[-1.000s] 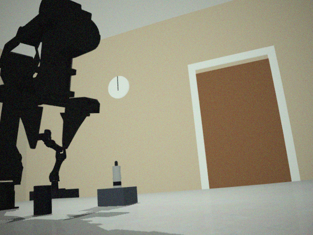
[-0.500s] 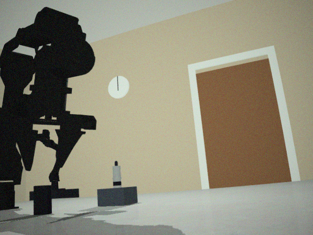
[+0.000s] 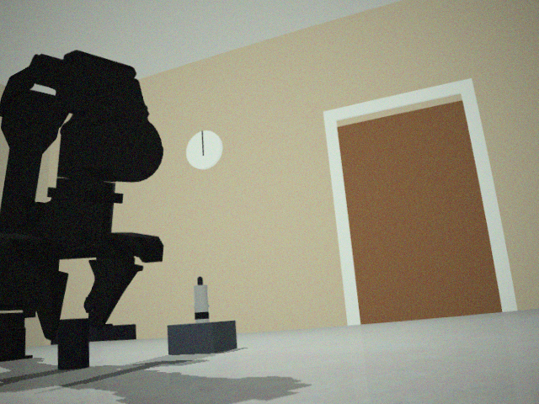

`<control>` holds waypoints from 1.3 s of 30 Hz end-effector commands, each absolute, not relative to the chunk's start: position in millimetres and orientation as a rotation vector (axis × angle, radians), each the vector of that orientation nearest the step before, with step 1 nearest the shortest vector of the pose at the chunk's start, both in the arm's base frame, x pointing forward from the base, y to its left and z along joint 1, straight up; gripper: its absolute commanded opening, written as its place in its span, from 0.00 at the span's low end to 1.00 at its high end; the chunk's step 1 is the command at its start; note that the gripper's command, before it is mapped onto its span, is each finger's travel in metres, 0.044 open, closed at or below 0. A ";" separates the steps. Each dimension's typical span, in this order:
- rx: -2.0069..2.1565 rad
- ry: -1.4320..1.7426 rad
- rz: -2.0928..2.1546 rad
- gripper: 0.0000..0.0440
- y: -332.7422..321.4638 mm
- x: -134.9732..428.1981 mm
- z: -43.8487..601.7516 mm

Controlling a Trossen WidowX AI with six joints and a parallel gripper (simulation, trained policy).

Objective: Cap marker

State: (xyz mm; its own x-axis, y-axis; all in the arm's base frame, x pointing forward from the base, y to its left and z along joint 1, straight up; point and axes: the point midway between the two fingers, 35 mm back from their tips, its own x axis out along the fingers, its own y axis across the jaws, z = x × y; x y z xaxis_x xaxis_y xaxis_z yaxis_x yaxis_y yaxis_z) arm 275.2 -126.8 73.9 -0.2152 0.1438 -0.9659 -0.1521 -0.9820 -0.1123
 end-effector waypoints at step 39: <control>-2.200 -0.057 2.266 0.19 -84.0 321.1 133.9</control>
